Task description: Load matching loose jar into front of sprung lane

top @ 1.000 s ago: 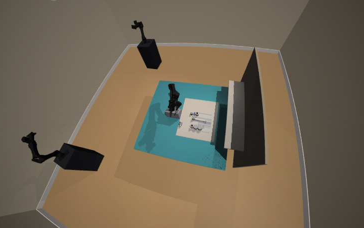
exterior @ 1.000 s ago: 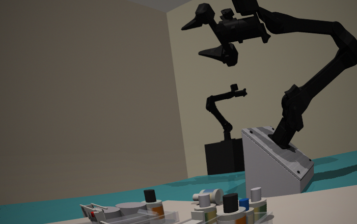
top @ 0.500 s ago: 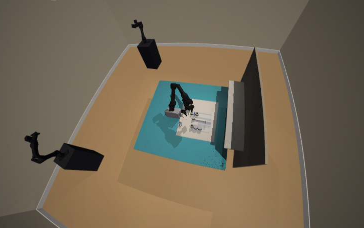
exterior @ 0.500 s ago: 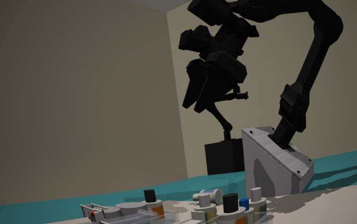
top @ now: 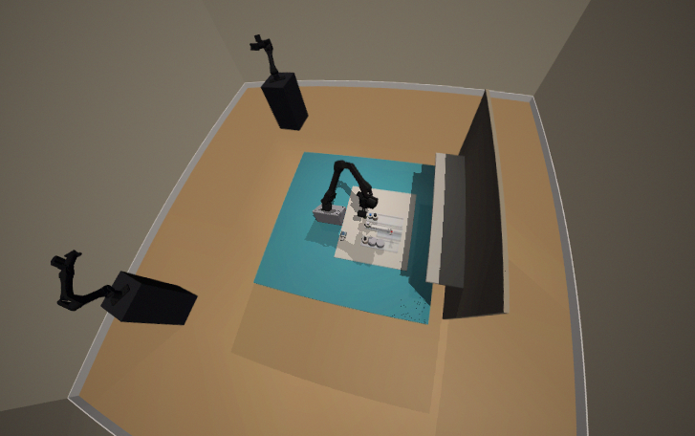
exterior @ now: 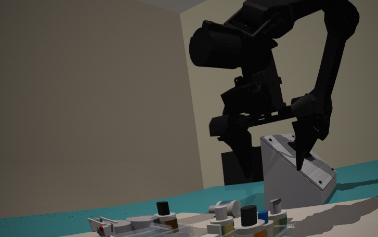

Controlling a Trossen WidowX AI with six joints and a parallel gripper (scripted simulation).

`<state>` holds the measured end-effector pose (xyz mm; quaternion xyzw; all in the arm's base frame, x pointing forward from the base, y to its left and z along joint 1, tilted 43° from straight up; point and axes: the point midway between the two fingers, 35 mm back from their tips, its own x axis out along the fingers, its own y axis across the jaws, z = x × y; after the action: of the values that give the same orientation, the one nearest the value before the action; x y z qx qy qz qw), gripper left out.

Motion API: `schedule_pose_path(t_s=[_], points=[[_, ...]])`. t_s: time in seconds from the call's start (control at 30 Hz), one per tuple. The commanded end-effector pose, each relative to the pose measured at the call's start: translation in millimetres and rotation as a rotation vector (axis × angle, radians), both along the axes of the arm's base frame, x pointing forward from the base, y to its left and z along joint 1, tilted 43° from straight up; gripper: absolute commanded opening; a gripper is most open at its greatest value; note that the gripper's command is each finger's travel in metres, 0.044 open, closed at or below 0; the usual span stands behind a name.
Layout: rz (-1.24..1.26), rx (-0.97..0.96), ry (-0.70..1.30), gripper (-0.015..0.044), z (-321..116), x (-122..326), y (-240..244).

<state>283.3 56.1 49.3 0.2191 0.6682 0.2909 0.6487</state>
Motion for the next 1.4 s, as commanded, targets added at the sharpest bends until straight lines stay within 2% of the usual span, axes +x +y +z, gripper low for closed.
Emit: schedule_pose_path(t_s=[0.0, 0.4, 0.9, 1.27, 1.37], points=[[0.011, 0.014, -0.005, 0.0440, -6, -1, 7], [0.011, 0.016, -0.005, 0.0440, -34, -5, 32], [0.011, 0.016, -0.005, 0.0440, -46, -6, 43], [0.011, 0.016, -0.005, 0.0151, -46, -6, 43], [0.011, 0.016, -0.005, 0.0131, -46, -6, 43]])
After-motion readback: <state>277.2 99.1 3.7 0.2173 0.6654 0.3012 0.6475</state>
